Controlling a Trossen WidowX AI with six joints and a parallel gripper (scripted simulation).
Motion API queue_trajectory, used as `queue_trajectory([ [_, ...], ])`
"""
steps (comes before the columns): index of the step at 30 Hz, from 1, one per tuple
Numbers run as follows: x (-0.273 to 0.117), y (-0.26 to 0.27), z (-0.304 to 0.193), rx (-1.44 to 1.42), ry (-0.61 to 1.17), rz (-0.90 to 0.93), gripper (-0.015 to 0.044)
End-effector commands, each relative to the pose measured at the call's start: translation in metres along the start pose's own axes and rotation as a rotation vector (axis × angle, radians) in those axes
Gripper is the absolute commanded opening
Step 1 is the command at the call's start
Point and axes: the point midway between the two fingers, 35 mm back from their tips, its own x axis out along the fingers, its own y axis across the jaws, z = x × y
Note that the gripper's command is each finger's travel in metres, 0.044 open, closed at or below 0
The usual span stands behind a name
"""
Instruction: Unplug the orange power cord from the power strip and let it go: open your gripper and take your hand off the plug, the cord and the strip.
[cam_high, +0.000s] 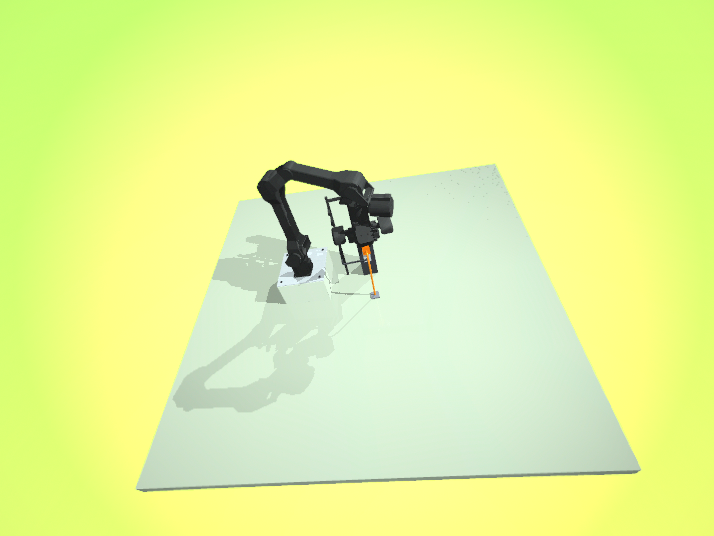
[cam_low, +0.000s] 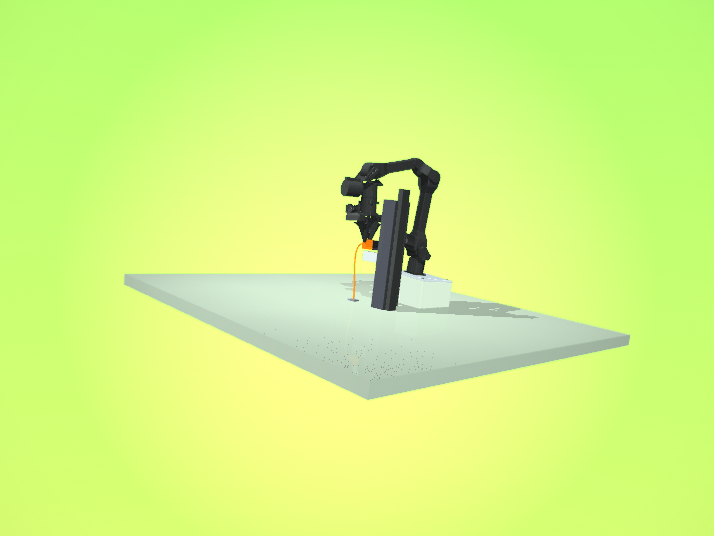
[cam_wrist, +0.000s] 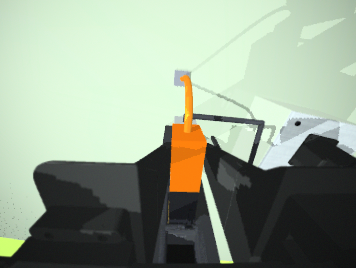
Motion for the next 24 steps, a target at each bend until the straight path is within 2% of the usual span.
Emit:
queue_trajectory([
  [1, -0.007, -0.003, 0.03, 0.037, -0.081, 0.004, 0.0],
  [6, -0.008, -0.005, 0.038, 0.038, -0.081, 0.004, 0.0],
  [18, -0.006, -0.005, 0.034, 0.039, -0.078, 0.005, 0.0315],
  [22, -0.013, -0.004, 0.055, 0.039, -0.08, 0.005, 0.042],
  [24, -0.018, -0.005, 0.074, 0.039, -0.082, 0.005, 0.044],
])
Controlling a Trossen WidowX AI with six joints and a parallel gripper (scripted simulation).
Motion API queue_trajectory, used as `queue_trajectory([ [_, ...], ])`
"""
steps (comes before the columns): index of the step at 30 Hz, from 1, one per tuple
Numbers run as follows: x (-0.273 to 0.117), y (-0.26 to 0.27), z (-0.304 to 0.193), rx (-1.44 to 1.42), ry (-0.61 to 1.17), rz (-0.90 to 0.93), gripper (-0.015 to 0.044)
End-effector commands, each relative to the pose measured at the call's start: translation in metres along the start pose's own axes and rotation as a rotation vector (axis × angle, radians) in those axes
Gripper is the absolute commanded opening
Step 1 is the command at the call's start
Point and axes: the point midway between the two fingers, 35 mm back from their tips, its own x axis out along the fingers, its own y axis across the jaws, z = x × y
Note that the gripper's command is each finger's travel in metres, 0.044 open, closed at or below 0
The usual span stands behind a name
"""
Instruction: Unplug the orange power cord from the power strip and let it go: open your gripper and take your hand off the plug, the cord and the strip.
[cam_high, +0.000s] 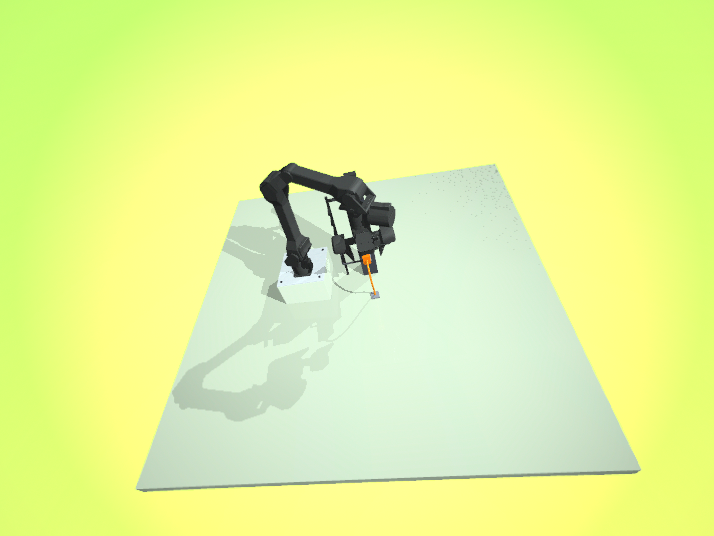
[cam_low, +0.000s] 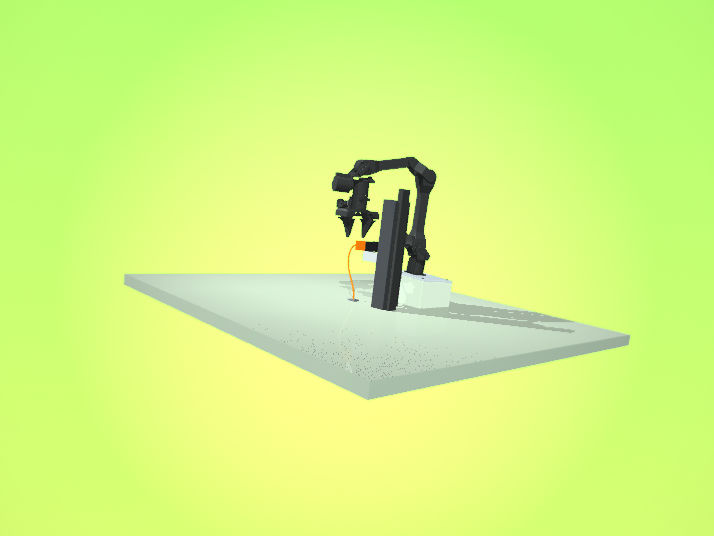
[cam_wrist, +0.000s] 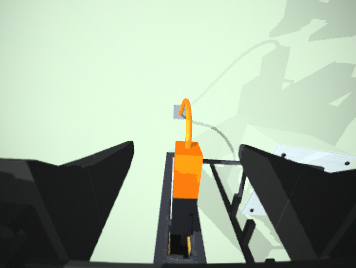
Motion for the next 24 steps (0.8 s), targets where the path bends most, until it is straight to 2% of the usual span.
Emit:
queue_trajectory([
  [1, -0.0057, -0.0019, 0.0309, 0.009, -0.006, -0.002, 0.044],
  [24, -0.0073, -0.0029, 0.0399, 0.009, -0.007, -0.003, 0.044],
])
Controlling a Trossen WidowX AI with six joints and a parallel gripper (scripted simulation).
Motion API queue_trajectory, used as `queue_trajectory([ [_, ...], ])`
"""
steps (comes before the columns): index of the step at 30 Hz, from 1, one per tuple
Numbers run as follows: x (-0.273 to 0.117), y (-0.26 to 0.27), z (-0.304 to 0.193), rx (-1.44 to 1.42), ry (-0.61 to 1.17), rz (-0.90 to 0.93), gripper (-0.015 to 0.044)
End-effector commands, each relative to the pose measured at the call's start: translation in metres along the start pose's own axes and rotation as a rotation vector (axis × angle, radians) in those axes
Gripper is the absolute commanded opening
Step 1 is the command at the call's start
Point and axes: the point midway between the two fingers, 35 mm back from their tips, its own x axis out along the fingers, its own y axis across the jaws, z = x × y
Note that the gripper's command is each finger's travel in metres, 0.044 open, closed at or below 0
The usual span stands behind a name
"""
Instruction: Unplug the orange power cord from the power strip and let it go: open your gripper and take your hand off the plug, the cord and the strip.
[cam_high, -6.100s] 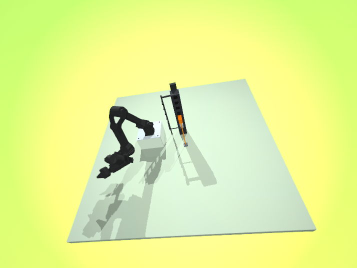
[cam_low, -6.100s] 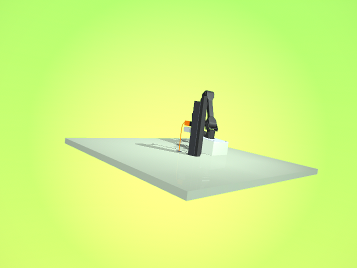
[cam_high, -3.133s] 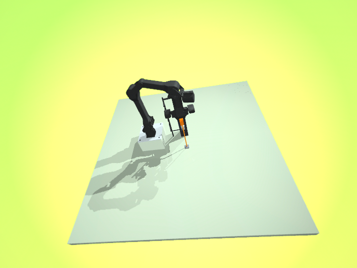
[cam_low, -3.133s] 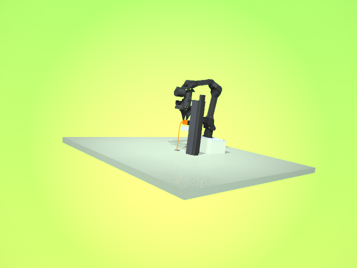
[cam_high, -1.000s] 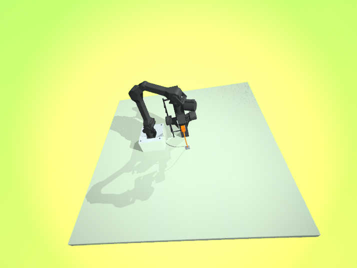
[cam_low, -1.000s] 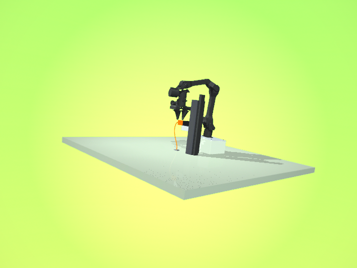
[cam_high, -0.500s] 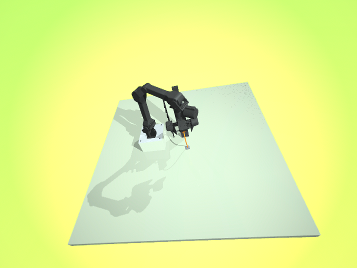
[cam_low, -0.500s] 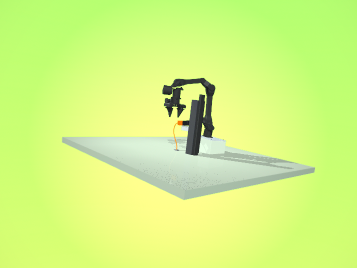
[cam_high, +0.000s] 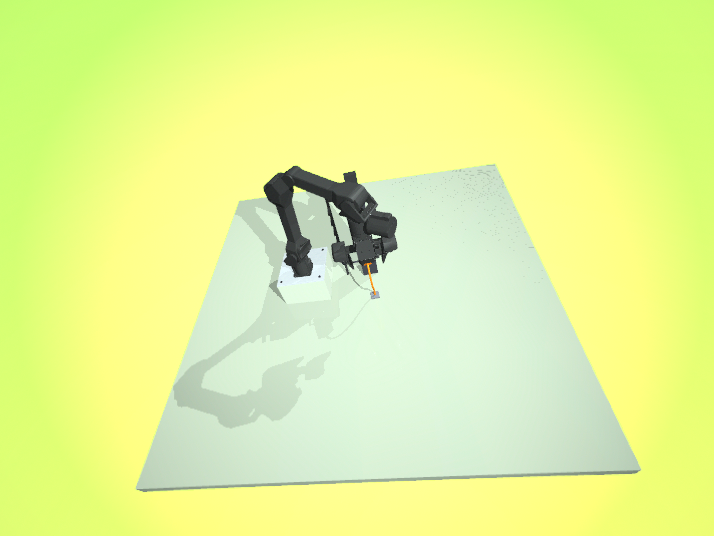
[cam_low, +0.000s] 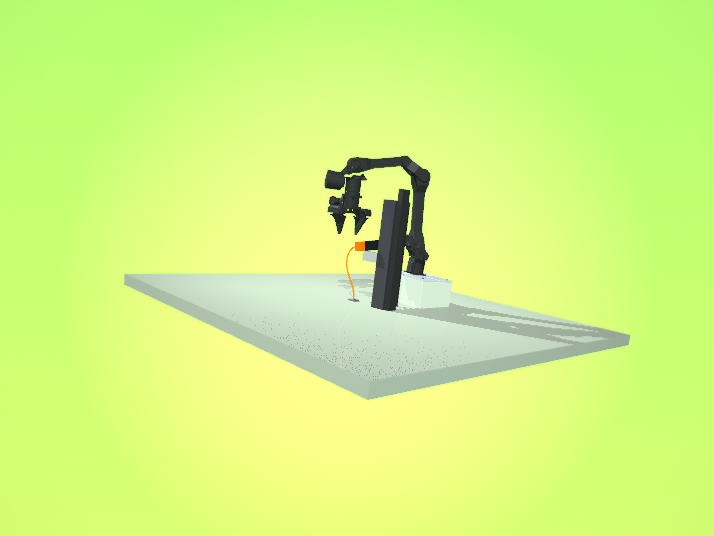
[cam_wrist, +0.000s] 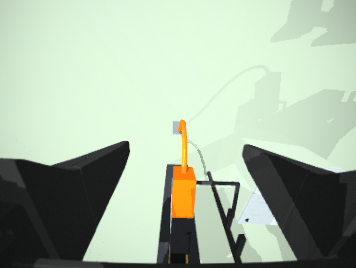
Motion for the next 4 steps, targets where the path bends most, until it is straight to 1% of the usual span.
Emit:
queue_trajectory([
  [1, 0.0, -0.0007, 0.0002, -0.003, -0.001, -0.004, 0.044],
  [4, 0.0, -0.0007, 0.0002, -0.003, -0.001, -0.004, 0.044],
])
